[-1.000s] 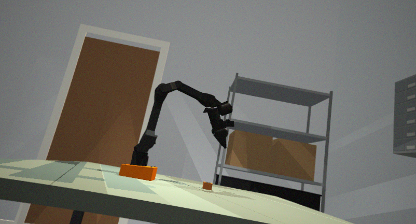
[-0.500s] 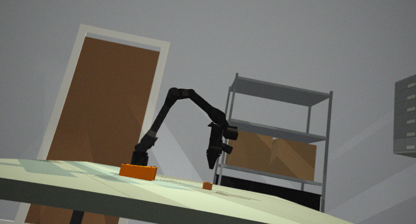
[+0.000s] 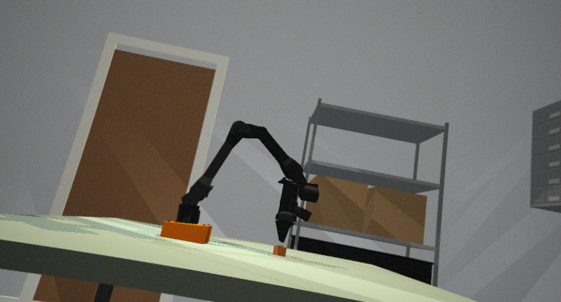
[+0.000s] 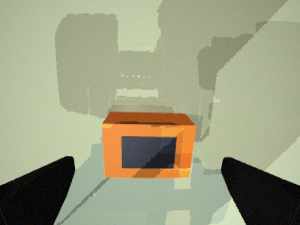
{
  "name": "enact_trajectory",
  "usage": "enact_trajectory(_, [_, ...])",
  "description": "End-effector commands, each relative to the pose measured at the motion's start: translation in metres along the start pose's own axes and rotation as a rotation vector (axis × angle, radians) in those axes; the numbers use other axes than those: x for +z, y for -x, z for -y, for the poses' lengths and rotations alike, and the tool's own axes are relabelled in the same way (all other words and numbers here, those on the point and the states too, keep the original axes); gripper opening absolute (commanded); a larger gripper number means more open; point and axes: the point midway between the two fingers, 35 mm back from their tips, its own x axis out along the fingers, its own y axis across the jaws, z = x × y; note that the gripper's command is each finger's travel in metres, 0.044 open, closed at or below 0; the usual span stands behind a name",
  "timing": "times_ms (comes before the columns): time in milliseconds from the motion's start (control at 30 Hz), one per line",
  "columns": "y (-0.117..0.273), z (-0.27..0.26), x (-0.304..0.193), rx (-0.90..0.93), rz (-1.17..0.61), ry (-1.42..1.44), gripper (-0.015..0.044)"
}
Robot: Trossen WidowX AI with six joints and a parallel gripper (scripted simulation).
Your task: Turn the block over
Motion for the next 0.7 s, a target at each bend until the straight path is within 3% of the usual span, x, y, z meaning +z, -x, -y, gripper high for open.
enact_trajectory(0, [-0.007, 0.001, 0.0, -0.005, -0.001, 0.0, 0.044])
enact_trajectory(567, [-0.032, 0.001, -0.001, -0.005, -0.001, -0.001, 0.044])
enact_trajectory(667, [-0.032, 0.001, -0.001, -0.005, -0.001, -0.001, 0.0361])
